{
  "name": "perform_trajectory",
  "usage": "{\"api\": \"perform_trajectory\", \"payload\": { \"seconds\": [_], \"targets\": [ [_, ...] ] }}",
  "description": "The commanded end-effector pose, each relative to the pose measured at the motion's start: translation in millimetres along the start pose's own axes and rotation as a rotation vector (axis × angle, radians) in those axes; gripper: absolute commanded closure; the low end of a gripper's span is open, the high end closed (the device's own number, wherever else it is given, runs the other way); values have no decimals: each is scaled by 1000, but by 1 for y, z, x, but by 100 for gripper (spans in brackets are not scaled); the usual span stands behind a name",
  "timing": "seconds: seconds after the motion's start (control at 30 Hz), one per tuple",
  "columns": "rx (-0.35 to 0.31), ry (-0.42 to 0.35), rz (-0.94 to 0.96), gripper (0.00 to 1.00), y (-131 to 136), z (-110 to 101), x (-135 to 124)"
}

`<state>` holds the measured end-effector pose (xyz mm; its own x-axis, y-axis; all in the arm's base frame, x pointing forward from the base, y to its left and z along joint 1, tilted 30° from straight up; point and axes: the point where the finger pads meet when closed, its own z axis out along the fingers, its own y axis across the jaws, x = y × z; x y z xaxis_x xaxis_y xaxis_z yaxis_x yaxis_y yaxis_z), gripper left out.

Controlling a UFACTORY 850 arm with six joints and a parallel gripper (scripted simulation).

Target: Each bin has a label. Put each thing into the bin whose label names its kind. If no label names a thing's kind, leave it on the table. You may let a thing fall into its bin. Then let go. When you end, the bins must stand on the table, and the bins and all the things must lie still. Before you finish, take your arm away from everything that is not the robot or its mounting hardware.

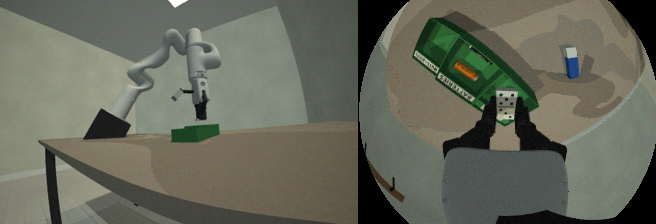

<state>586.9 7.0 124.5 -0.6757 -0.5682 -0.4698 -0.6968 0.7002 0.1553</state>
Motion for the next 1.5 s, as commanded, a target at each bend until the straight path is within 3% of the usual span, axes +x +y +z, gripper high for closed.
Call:
{"api": "perform_trajectory", "payload": {
  "seconds": [0.0,0.03,0.73,1.33,1.47],
  "targets": [
    [3,-3,-87,100,3,0,-15],
    [3,-3,-189,100,3,0,-17],
    [4,-1,-800,100,3,0,-18],
    [6,-4,-815,100,3,0,-18],
    [6,-4,-815,100,3,8,-18]
  ]
}}
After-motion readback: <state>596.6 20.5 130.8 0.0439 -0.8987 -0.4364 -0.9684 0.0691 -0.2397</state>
